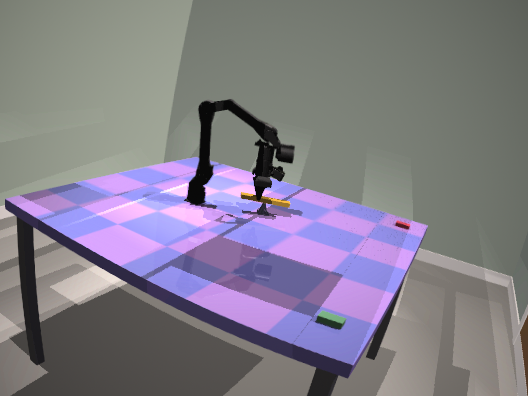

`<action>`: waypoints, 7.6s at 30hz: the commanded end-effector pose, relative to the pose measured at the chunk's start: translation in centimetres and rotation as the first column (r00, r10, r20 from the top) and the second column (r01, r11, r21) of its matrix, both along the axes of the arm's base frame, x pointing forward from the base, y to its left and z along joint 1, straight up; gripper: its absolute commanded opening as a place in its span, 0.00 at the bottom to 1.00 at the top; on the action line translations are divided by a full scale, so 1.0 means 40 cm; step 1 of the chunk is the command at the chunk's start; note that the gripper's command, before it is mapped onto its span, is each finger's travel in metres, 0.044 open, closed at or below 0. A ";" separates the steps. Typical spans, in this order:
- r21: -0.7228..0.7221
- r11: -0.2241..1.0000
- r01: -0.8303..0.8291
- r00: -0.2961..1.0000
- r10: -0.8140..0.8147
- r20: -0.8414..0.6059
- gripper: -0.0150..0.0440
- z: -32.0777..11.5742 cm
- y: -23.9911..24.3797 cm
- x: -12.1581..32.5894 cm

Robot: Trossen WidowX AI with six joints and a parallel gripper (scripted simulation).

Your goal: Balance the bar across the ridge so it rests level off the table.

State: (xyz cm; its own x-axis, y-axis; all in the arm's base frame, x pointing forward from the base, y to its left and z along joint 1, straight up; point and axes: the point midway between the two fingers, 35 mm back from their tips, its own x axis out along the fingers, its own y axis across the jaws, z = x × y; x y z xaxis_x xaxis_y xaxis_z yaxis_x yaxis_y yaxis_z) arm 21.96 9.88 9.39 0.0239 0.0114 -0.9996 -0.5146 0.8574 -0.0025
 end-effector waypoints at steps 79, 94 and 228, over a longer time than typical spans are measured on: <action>-0.001 1.000 -0.001 1.000 0.001 -0.001 0.25 -0.007 -0.002 -0.003; -0.001 1.000 -0.001 1.000 0.001 -0.001 0.25 -0.006 -0.002 -0.002; -0.001 1.000 0.000 1.000 0.000 -0.001 0.54 -0.003 -0.001 -0.002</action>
